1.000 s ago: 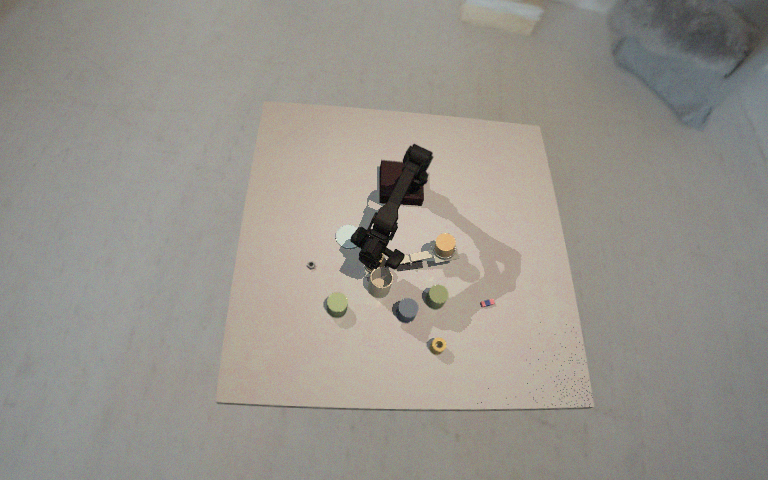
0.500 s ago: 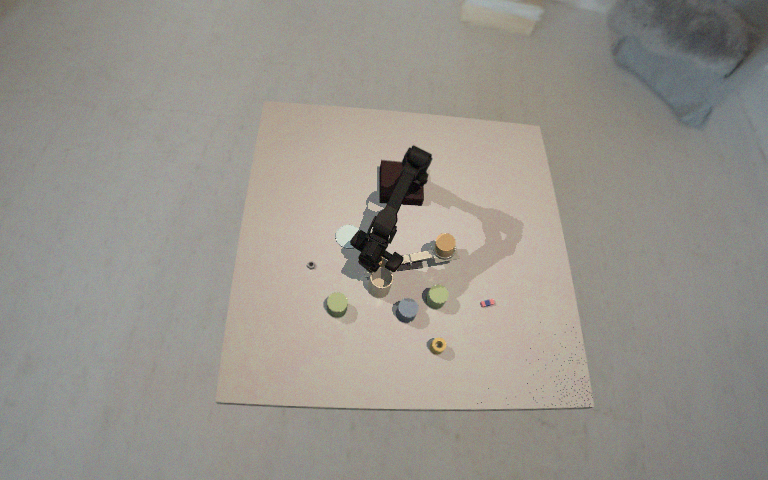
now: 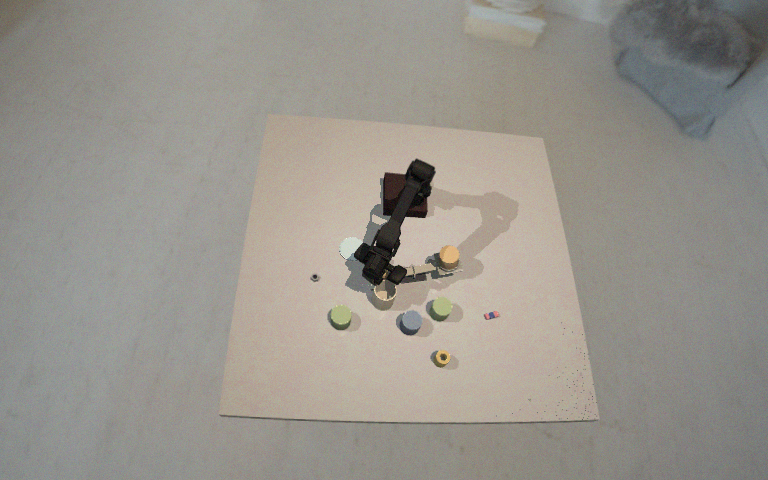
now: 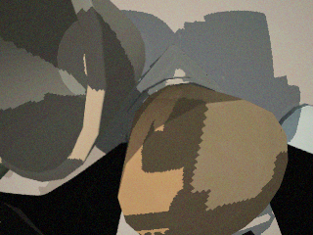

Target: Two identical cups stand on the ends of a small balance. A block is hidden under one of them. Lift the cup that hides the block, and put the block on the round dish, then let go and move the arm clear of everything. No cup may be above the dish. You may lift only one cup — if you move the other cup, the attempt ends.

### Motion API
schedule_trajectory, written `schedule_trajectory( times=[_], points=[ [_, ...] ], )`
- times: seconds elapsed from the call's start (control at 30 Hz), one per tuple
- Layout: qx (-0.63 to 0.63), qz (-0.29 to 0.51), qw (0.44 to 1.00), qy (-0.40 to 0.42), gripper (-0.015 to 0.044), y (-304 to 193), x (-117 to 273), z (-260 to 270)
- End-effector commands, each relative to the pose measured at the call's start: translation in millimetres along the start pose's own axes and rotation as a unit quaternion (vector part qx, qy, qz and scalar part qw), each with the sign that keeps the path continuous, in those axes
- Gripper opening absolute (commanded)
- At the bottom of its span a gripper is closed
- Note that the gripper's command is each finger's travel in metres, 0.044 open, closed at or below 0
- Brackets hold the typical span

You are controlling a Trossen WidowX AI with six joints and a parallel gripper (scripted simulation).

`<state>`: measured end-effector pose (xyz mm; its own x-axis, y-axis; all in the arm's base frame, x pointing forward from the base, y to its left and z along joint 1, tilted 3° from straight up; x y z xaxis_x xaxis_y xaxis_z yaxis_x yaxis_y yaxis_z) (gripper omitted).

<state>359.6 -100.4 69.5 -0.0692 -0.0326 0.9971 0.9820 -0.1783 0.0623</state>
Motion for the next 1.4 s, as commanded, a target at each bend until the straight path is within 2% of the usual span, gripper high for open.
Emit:
schedule_trajectory(
  times=[0.0, 0.33, 1.37],
  points=[
    [-0.003, 0.001, 1.000, -0.001, 0.0268, 0, -1, 0],
    [-0.003, 0.001, 1.000, -0.001, 0.0006, 2, 10, 0],
    [-0.003, 0.000, 1.000, -0.001, 0.0000, 8, 49, -1]
  ],
)
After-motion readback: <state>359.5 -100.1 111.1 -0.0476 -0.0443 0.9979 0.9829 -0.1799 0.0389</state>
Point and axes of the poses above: the point midway between the two fingers, 35 mm back from their tips, its own x axis back along the fingers, its own z axis across the jaws, y = z × x, the point moved 2 cm from there along x, back along the fingers, and after that the axes turned 15 degrees about x, right-handed, at the moved point
